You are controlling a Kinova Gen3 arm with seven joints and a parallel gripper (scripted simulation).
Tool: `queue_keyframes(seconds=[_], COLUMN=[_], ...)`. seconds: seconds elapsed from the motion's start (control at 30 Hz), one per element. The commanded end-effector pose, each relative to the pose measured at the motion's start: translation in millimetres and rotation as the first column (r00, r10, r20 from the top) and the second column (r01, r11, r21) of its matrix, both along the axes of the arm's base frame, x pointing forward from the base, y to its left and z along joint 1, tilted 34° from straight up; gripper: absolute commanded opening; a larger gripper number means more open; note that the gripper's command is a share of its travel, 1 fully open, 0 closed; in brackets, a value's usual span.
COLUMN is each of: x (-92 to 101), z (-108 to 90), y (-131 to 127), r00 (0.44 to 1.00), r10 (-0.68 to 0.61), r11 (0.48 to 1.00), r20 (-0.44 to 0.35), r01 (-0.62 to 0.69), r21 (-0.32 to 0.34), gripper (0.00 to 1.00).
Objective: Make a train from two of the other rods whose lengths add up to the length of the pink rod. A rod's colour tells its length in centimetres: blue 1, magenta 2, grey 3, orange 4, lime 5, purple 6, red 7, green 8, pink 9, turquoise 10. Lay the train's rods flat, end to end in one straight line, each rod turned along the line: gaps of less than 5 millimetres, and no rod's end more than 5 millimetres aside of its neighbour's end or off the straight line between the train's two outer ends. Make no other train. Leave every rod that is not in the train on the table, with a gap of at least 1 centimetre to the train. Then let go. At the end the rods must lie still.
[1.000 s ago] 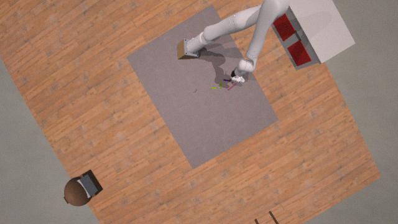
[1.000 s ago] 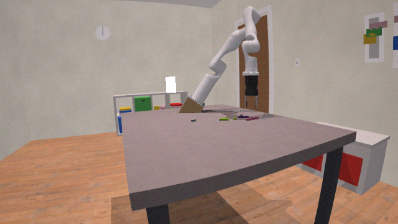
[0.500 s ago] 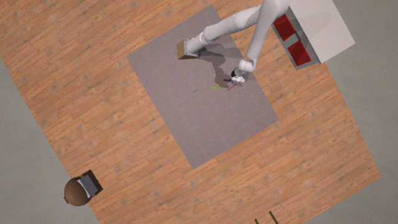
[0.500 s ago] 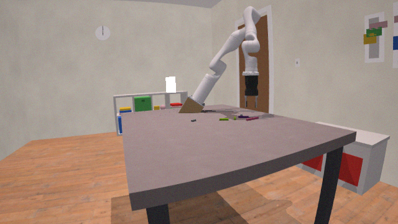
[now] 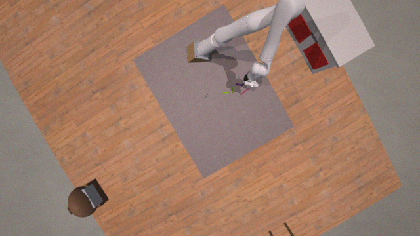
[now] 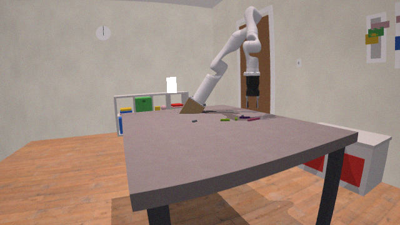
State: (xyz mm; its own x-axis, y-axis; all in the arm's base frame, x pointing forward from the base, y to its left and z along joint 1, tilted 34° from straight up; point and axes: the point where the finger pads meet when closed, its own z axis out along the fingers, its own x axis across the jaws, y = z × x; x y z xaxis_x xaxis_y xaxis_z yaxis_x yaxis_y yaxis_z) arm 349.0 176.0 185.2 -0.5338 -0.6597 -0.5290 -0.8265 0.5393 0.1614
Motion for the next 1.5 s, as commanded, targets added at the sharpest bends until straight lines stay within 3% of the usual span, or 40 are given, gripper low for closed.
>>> queue_keyframes(seconds=[0.0, 0.23, 0.53, 0.6, 0.77, 0.93, 1.1, 1.47], x=[0.6, 3.5, -1.1, -1.1, -17.3, -36.0, -47.3, -49.5], z=[0.2, -6.0, -28.2, -28.2, -39.5, -46.2, -48.9, -49.3], y=[-1.1, -23.0, -110.4, -110.4, -162.2, -197.9, -214.5, -217.4], r00=[1.000, 1.000, 1.000, 1.000, 1.000, 1.000, 1.000, 1.000], r10=[-0.002, 0.000, 0.004, 0.004, 0.004, 0.002, -0.001, -0.001], r11=[1.000, 1.000, 1.000, 1.000, 1.000, 1.000, 1.000, 1.000], r20=[0.001, 0.000, -0.007, -0.007, -0.009, -0.005, -0.001, 0.000], r01=[0.002, 0.000, -0.004, -0.004, -0.005, -0.002, 0.001, 0.001], r21=[0.000, -0.010, -0.031, -0.031, -0.026, -0.012, -0.002, 0.000], gripper=[1.00, 1.00, 1.00, 1.00, 1.00, 1.00, 1.00, 1.00])
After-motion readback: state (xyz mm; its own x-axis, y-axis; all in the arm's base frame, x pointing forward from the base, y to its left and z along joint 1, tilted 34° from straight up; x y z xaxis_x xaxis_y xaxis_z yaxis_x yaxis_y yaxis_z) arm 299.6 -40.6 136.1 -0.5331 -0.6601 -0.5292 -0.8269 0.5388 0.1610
